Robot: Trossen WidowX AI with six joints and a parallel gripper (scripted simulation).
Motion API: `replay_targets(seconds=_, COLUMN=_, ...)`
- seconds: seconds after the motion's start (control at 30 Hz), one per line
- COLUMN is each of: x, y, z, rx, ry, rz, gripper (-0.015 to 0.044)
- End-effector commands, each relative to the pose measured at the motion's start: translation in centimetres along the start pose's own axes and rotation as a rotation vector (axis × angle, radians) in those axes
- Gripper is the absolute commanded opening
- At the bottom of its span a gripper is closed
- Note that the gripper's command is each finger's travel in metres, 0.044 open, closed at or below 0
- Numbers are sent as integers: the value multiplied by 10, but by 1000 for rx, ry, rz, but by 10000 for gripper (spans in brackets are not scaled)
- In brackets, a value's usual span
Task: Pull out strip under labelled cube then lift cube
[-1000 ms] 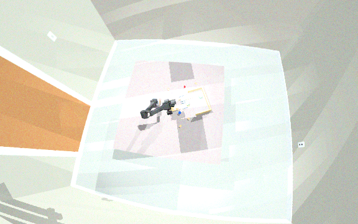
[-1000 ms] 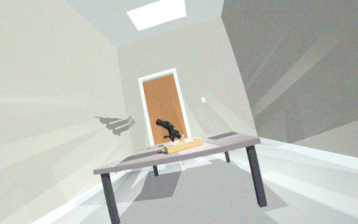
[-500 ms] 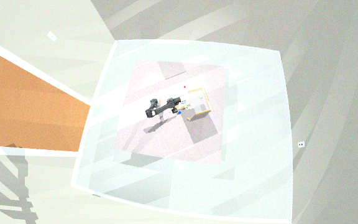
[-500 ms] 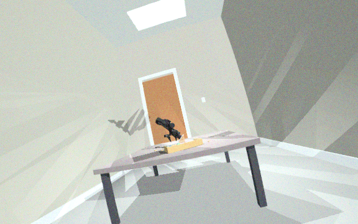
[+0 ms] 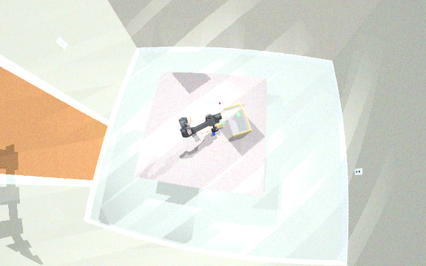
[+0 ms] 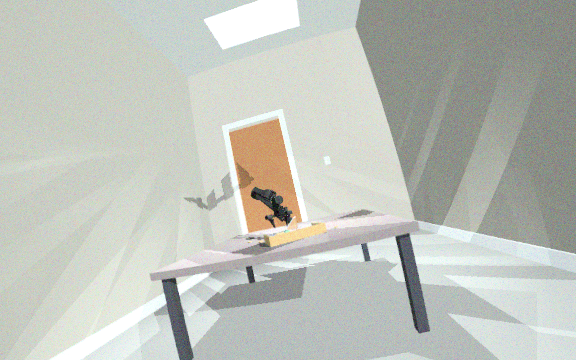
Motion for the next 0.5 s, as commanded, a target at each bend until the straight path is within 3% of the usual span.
replay_targets(seconds=0.0, x=-14, y=0, z=-1, rx=-4, ry=2, rz=3, gripper=440)
replay_targets(seconds=0.47, x=-76, y=1, z=-8, rx=-4, ry=-2, rz=6, gripper=440)
Point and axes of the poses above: the point midway between the two fingers, 35 mm back from their tips, its own z axis out along the fingers, its own y axis across the jaws, x = y × z, the point moved 9 cm from there along -z, back along the fingers, and after that the axes turned 7 degrees about z, right-handed, at the moved point
